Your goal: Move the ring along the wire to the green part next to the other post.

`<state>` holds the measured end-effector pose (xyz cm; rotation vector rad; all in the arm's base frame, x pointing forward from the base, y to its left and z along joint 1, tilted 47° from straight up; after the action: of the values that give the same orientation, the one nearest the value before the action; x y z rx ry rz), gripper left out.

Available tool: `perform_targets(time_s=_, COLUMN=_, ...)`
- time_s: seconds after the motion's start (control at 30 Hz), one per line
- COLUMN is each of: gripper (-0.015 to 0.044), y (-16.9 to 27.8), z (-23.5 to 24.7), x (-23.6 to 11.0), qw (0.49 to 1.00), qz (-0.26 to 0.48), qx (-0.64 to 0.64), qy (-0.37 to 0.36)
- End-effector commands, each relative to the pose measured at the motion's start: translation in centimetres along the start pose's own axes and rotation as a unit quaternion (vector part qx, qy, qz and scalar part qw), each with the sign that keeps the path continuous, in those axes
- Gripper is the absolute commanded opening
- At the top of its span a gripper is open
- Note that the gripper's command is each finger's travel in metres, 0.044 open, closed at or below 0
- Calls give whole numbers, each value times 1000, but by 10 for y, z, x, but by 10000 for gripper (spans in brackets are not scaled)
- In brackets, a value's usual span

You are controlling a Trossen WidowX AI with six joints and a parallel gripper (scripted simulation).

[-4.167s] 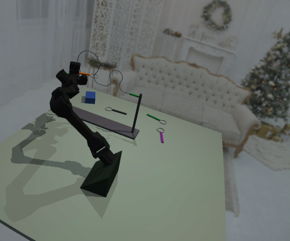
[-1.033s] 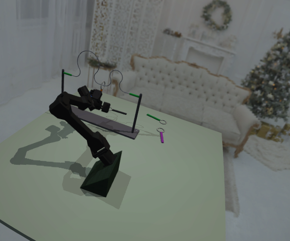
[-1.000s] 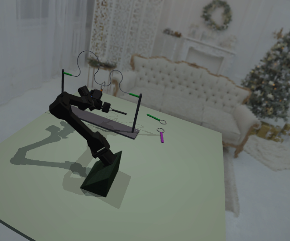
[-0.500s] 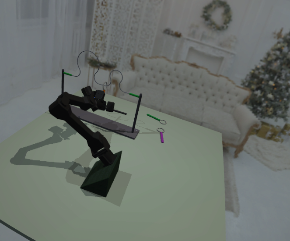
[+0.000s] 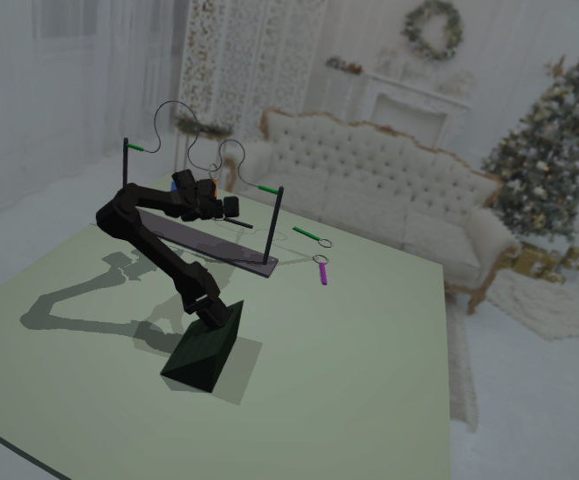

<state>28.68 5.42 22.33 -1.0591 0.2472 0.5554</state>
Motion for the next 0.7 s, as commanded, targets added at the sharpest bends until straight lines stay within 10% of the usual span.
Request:
perform_targets(time_s=0.0, gripper=-150, y=-3, z=-11, x=-4, qw=999, qz=-1, qx=-43, qy=27)
perform_targets(time_s=0.67, gripper=-150, y=-27, z=-53, x=-21, qw=955, qz=16, qx=-254, qy=150)
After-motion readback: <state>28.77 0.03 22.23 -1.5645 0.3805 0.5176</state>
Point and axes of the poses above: the point midway between the two fingers, 35 mm back from their tips, its own x axis out along the fingers, its own z axis across the jaws, y = z × x, the point moved 10 cm from there along -x, back along the fingers, and after that the axes turned 5 degrees about x, right-handed, at the moved point
